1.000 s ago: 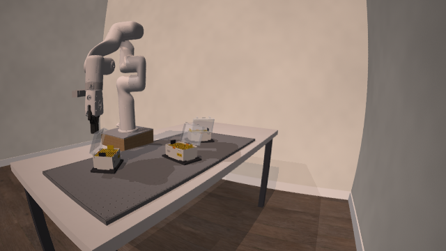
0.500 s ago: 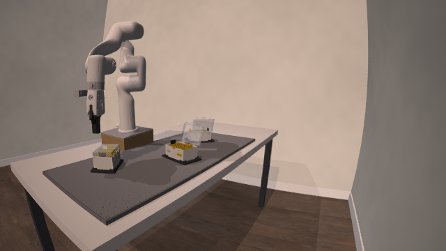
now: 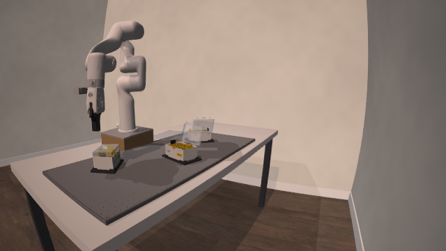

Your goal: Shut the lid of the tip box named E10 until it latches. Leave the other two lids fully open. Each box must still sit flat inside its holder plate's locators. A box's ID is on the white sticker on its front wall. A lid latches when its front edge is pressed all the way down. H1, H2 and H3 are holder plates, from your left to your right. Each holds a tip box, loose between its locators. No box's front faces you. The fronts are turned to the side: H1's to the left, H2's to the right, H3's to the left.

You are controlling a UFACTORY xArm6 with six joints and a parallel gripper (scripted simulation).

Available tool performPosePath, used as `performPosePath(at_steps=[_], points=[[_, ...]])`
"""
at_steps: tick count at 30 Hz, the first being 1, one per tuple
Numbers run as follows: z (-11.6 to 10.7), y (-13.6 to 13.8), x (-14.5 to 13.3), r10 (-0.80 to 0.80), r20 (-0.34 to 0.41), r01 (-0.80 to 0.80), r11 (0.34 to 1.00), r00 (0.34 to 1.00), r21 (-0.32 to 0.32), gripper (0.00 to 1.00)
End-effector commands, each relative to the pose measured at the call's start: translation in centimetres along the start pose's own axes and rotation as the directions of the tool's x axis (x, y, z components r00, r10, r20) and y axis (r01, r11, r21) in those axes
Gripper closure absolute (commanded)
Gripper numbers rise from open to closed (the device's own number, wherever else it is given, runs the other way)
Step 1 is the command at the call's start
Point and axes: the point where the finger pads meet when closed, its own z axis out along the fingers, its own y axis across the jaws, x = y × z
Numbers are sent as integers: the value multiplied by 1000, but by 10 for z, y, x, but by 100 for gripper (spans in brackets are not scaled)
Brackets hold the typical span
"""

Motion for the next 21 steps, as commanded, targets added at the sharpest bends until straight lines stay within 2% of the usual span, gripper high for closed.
performPosePath(at_steps=[1,21], points=[[-10,-1,0,0,0,0,1000,1000,4,100],[-46,-1,0,0,0,0,1000,1000,4,100]])
